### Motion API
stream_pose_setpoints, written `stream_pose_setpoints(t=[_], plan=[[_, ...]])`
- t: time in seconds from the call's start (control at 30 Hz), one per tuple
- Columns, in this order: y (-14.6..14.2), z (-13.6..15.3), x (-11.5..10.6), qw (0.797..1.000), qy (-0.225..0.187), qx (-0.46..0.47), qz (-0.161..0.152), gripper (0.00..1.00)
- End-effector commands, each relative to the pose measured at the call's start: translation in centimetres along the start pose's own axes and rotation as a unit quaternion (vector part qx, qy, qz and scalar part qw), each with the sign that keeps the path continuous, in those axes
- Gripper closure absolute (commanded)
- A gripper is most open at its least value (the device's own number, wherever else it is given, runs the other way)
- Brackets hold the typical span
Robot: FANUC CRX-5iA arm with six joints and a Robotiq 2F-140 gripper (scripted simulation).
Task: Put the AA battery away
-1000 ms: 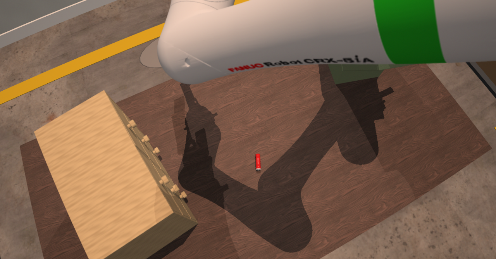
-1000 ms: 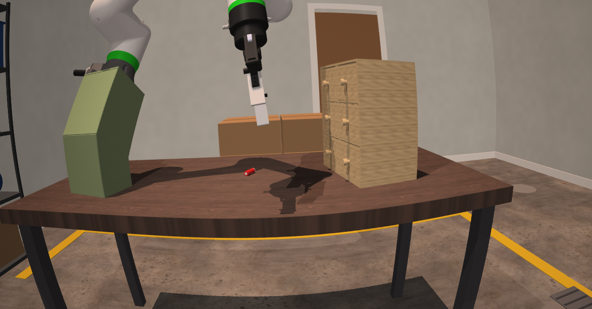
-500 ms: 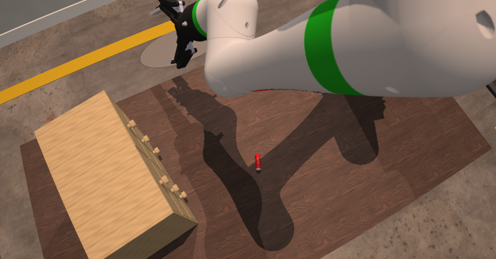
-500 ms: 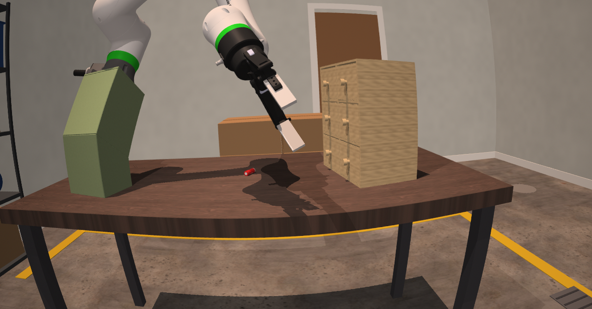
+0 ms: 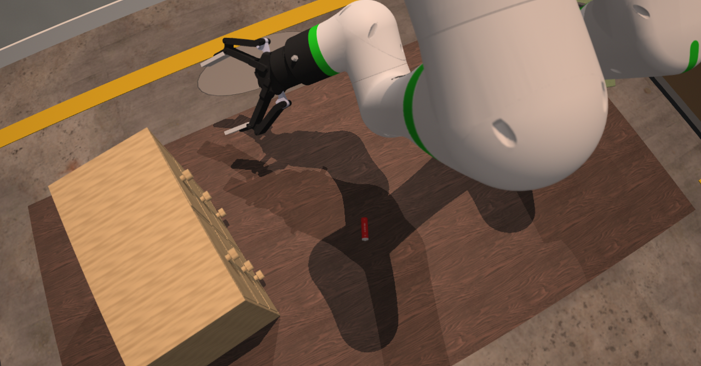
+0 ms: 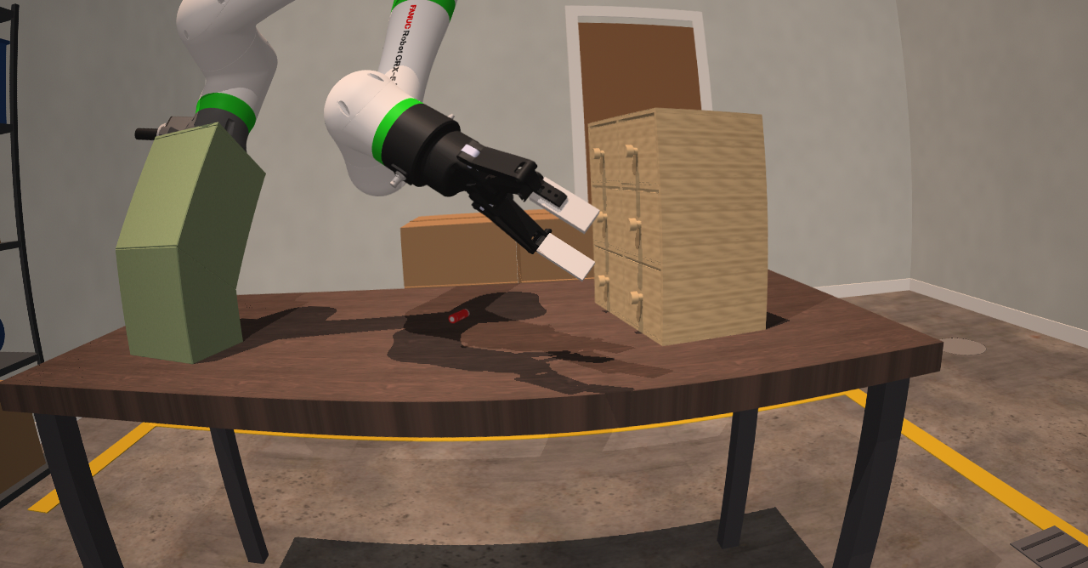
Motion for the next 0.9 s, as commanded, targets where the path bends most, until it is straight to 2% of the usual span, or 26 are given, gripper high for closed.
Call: stream_pose_setpoints(t=[0.0,0.03,0.07,0.1,0.13,0.17,0.2,0.3,0.37,0.53,0.73,0.77,0.87], plan=[[-4.3,-0.1,-1.2,0.996,0.049,0.032,-0.068,0.0],[-5.7,-0.1,-1.8,0.993,0.062,0.045,-0.09,0.0],[-5.7,-0.1,-1.8,0.993,0.062,0.045,-0.09,0.0],[-7.0,-0.1,-2.5,0.989,0.074,0.058,-0.112,0.0],[-7.0,-0.1,-2.5,0.989,0.074,0.058,-0.112,0.0],[-8.2,-0.1,-3.2,0.985,0.083,0.071,-0.133,0.0],[-8.2,-0.1,-3.2,0.985,0.083,0.071,-0.133,0.0],[-11.0,-0.1,-5.3,0.971,0.104,0.108,-0.185,0.0],[-11.0,-0.1,-5.3,0.971,0.104,0.108,-0.185,0.0],[-13.4,-0.1,-7.6,0.954,0.12,0.147,-0.234,0.0],[-13.9,-0.2,-8.2,0.949,0.123,0.157,-0.245,0.0],[-13.9,-0.2,-8.2,0.949,0.123,0.157,-0.245,0.8],[-13.9,-0.2,-8.2,0.949,0.123,0.157,-0.245,0.8]])
Point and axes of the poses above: the point where the finger pads meet when closed, its own x axis out along the fingers, its own y axis across the jaws, z = x × y, the point moved 4 cm from there along -x, back along the fingers, and after that the axes turned 11 degrees about x, right-handed, at the moved point
